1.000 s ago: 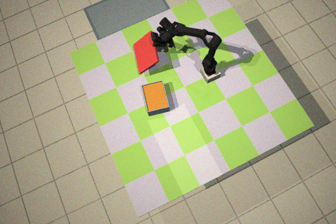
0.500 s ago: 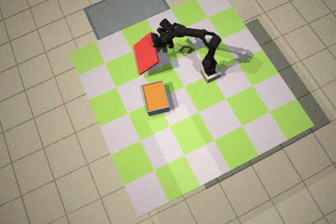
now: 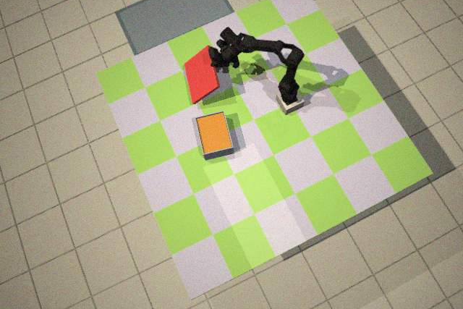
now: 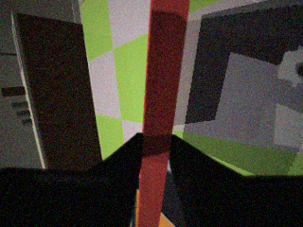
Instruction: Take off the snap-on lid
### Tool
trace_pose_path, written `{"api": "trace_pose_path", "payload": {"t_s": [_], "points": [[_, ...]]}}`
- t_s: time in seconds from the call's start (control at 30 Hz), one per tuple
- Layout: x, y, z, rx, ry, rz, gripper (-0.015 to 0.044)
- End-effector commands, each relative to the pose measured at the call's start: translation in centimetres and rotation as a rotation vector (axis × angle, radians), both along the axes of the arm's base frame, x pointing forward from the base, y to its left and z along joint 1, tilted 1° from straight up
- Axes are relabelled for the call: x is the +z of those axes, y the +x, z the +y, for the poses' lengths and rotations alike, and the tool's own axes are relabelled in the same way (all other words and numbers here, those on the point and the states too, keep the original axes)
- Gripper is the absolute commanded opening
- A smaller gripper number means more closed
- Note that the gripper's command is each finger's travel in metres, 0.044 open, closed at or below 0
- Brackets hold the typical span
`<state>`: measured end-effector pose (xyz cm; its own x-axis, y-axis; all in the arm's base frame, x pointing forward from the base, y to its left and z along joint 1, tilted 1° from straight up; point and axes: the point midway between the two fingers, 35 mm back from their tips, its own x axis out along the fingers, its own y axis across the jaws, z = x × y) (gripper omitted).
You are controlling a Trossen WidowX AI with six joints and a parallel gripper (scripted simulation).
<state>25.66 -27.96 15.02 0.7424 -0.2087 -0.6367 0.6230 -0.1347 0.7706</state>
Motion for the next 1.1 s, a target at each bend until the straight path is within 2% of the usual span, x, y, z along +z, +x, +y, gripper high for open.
{"api": "trace_pose_path", "payload": {"t_s": [0.0, 1.07], "points": [[-0.2, 0.1, 0.0, 0.008, -0.007, -0.008, 0.0000], [-2.8, 0.1, -0.1, 0.008, -0.006, -0.008, 0.0000]]}}
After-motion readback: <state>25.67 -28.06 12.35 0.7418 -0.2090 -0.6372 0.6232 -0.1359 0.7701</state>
